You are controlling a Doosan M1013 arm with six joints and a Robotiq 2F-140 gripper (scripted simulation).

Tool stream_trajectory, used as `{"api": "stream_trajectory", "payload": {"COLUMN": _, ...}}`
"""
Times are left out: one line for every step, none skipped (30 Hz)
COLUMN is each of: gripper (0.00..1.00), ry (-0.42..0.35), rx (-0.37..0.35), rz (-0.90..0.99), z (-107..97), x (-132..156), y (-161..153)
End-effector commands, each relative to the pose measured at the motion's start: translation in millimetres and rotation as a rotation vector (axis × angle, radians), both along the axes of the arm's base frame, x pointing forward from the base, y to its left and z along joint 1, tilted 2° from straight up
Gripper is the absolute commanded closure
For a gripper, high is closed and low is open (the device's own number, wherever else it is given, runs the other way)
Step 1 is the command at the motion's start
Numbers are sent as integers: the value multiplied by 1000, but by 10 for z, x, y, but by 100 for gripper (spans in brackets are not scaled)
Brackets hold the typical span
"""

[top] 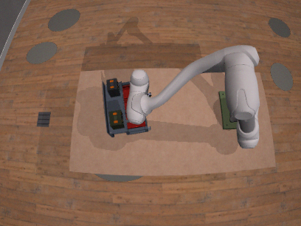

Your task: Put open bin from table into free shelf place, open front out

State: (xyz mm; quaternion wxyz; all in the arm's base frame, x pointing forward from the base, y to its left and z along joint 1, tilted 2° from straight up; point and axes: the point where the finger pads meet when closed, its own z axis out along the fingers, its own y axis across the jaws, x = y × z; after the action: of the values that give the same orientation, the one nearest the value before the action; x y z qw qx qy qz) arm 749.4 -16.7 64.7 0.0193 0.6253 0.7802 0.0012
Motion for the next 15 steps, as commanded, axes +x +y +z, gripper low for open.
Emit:
{"api": "stream_trajectory", "payload": {"gripper": 100, "ry": 9, "rx": 4, "rz": -2, "z": 29, "x": -76, "y": 7}}
{"api": "stream_trajectory", "payload": {"gripper": 100, "ry": 9, "rx": 4, "rz": -2, "z": 29, "x": -76, "y": 7}}
{"api": "stream_trajectory", "payload": {"gripper": 100, "ry": 9, "rx": 4, "rz": -2, "z": 41, "x": -88, "y": 4}}
{"api": "stream_trajectory", "payload": {"gripper": 100, "ry": 9, "rx": 4, "rz": -2, "z": 53, "x": -100, "y": 2}}
{"api": "stream_trajectory", "payload": {"gripper": 100, "ry": 9, "rx": 4, "rz": -2, "z": 63, "x": -111, "y": 0}}
{"api": "stream_trajectory", "payload": {"gripper": 100, "ry": 9, "rx": 4, "rz": -2, "z": 74, "x": -121, "y": -2}}
{"api": "stream_trajectory", "payload": {"gripper": 100, "ry": 9, "rx": 4, "rz": -2, "z": 83, "x": -130, "y": -4}}
{"api": "stream_trajectory", "payload": {"gripper": 100, "ry": 9, "rx": 4, "rz": -2, "z": 91, "x": -139, "y": -6}}
{"api": "stream_trajectory", "payload": {"gripper": 100, "ry": 9, "rx": 4, "rz": -2, "z": 98, "x": -146, "y": -7}}
{"api": "stream_trajectory", "payload": {"gripper": 100, "ry": 9, "rx": 4, "rz": -2, "z": 103, "x": -151, "y": -8}}
{"api": "stream_trajectory", "payload": {"gripper": 100, "ry": 9, "rx": 4, "rz": -2, "z": 108, "x": -156, "y": -9}}
{"api": "stream_trajectory", "payload": {"gripper": 100, "ry": 9, "rx": 4, "rz": -2, "z": 111, "x": -159, "y": -10}}
{"api": "stream_trajectory", "payload": {"gripper": 100, "ry": 9, "rx": 4, "rz": -2, "z": 113, "x": -161, "y": -10}}
{"api": "stream_trajectory", "payload": {"gripper": 100, "ry": 9, "rx": 4, "rz": -2, "z": 114, "x": -163, "y": -10}}
{"api": "stream_trajectory", "payload": {"gripper": 100, "ry": 9, "rx": 4, "rz": -2, "z": 115, "x": -163, "y": -10}}
